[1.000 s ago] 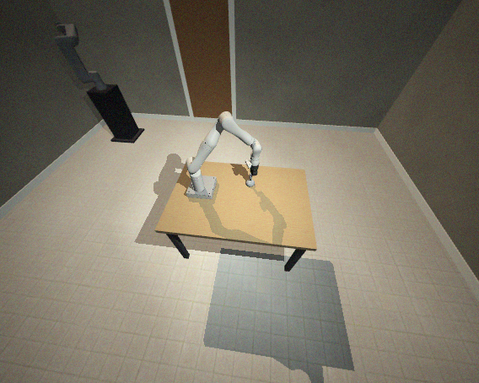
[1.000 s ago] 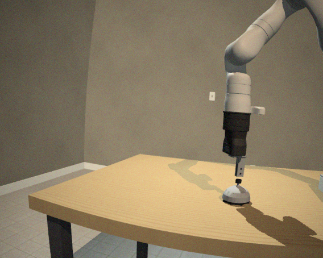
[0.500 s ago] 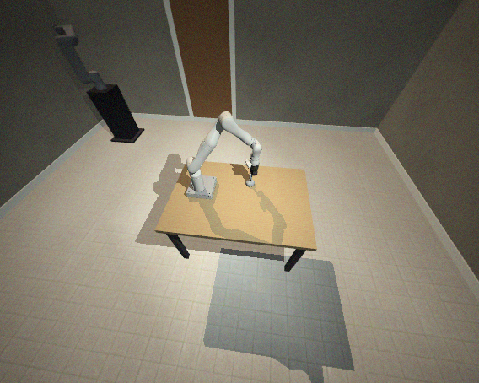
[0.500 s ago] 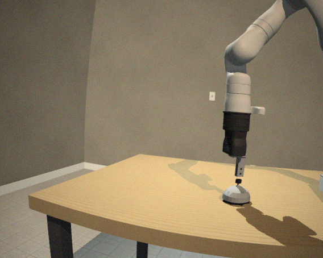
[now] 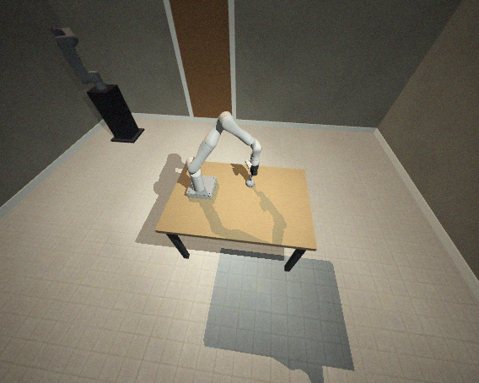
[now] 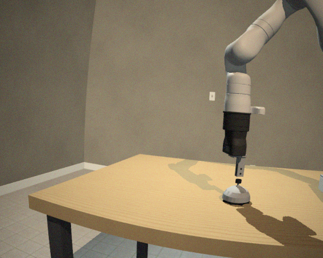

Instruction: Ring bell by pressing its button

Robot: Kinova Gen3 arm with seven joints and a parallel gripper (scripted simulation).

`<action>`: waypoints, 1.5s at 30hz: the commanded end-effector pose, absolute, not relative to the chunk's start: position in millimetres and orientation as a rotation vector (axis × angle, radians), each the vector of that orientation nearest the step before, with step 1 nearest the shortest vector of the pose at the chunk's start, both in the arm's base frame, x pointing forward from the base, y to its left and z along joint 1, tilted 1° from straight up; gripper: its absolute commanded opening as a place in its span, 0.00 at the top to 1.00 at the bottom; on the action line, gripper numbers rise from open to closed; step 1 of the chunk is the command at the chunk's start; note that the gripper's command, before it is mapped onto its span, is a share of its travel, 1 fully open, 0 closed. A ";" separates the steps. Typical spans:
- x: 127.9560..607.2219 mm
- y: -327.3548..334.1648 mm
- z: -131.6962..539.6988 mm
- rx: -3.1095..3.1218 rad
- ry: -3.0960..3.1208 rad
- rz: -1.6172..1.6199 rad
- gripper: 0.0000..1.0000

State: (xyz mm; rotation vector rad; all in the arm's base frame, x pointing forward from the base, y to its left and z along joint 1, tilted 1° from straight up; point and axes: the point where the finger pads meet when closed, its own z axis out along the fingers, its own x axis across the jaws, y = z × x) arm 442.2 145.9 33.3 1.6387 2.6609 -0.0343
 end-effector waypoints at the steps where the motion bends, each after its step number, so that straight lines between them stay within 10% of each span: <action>1: 442.1 147.9 32.4 1.631 2.668 -0.026 0.83; 45: 442.1 151.7 31.4 1.641 2.660 -0.025 0.83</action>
